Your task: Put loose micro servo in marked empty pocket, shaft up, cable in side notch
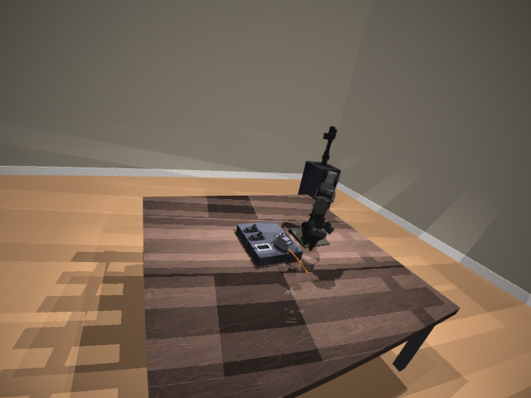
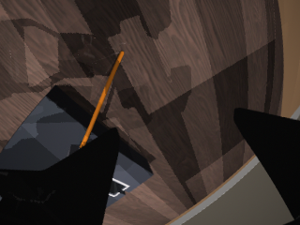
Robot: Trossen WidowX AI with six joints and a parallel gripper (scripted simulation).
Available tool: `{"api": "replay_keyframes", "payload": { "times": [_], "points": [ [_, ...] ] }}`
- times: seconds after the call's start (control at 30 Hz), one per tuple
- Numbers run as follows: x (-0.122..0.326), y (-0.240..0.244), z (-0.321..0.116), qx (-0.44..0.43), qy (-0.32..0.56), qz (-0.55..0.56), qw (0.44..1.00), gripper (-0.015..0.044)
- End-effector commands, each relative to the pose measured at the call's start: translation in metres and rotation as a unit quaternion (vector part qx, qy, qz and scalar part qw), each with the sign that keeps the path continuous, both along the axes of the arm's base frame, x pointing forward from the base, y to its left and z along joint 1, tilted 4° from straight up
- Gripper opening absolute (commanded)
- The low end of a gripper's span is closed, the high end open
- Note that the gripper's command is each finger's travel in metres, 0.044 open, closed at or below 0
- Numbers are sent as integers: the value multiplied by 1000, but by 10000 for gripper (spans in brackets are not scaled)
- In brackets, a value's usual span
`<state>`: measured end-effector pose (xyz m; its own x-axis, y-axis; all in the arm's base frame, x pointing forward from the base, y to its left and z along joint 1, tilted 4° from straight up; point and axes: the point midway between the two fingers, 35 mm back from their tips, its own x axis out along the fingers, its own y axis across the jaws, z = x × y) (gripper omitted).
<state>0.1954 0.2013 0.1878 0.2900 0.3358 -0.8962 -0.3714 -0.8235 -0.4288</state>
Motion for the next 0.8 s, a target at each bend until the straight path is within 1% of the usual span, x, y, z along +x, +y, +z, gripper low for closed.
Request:
{"api": "replay_keyframes", "payload": {
  "times": [0.0,0.33,0.67,0.77],
  "points": [
    [10,-16,-3,-12,29,-49,998,440],
    [26,-68,-11,-41,109,-191,975,440],
    [28,-119,-14,-61,192,-330,922,440],
    [28,-127,-14,-63,204,-350,912,440]
  ]
}}
